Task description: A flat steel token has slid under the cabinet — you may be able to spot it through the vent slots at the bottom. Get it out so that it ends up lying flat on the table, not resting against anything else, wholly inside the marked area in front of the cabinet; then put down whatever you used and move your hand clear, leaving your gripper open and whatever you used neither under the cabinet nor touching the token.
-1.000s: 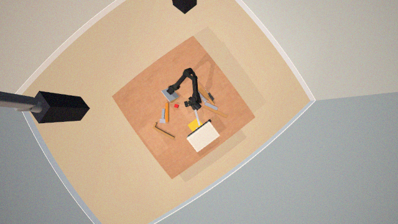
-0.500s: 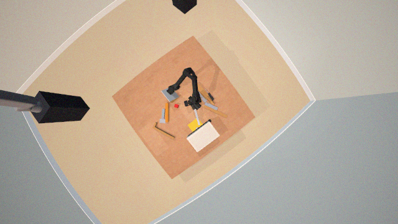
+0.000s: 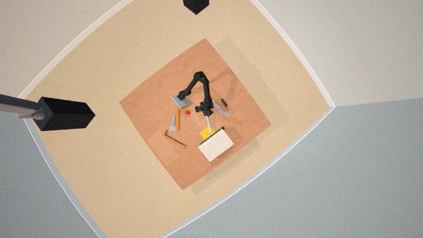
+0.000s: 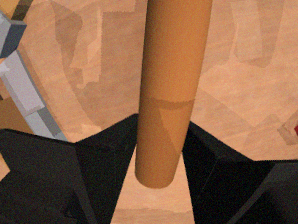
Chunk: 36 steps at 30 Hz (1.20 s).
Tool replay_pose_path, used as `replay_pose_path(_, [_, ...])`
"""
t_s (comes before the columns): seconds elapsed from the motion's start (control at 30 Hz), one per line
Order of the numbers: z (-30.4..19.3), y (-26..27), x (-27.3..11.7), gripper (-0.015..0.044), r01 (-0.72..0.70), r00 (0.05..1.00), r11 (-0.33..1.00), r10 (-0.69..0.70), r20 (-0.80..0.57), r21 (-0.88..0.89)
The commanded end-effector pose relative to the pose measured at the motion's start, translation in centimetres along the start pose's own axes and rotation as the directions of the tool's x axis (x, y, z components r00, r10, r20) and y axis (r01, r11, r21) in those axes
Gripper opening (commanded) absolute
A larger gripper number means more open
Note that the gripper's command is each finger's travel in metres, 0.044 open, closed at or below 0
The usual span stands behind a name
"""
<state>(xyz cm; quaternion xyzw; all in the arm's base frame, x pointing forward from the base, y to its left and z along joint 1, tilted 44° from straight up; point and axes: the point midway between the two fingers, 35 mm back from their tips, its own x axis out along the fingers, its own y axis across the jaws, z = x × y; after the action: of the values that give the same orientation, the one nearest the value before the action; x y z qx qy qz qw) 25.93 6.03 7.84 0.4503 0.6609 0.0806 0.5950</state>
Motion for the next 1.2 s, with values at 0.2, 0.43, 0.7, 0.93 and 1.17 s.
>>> replay_pose_path(0.2, [-0.11, 0.33, -0.52, 0.0, -0.006, 1.0, 1.0, 0.006, 0.017, -0.026])
replay_pose_path(0.43, [-0.2, 0.37, -0.53, 0.0, -0.005, 1.0, 0.997, 0.006, 0.017, -0.081])
replay_pose_path(0.7, [-0.29, 0.41, -0.54, 0.0, -0.004, 1.0, 0.989, 0.006, 0.017, -0.146])
replay_pose_path(0.93, [-0.35, 0.45, -0.55, 0.0, -0.003, 1.0, 0.979, 0.006, 0.017, -0.202])
replay_pose_path(1.17, [-0.41, 0.48, -0.55, 0.0, -0.002, 1.0, 0.966, 0.006, 0.017, -0.258])
